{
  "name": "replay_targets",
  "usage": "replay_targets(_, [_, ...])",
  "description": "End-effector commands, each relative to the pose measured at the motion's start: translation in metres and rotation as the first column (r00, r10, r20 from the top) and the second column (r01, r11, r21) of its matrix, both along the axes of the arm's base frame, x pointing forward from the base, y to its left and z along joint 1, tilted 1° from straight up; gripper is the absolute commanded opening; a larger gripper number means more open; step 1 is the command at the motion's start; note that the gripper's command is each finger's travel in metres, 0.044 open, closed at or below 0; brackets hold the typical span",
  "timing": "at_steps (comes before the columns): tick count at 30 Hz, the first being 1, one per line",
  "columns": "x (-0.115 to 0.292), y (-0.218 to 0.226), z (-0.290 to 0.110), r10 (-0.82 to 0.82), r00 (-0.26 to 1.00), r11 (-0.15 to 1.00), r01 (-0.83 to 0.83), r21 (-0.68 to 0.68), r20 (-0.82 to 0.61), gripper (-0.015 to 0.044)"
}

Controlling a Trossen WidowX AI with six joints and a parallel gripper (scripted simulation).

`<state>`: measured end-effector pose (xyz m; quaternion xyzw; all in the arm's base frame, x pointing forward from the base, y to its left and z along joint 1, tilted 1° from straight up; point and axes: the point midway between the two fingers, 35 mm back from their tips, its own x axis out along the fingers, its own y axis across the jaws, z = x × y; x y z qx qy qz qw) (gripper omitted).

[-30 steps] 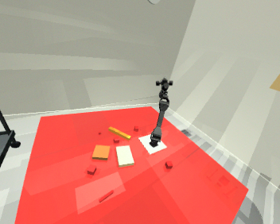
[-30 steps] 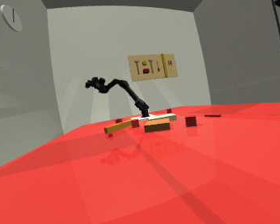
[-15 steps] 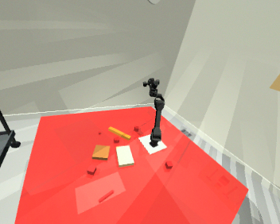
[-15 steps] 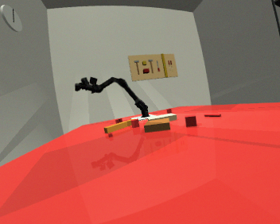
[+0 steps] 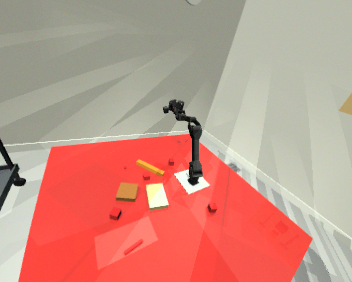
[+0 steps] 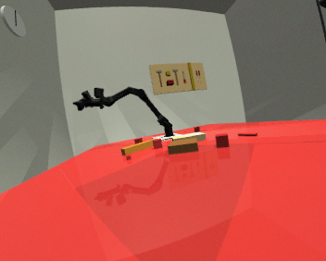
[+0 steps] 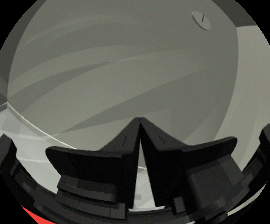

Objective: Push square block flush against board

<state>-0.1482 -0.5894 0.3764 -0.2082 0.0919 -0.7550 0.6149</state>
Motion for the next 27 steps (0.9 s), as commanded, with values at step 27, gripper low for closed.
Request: replay_targets(27, [0.310, 0.035, -0.144, 0.504, 0.861, 0.689, -0.358, 0.630, -0.062, 0.0000])
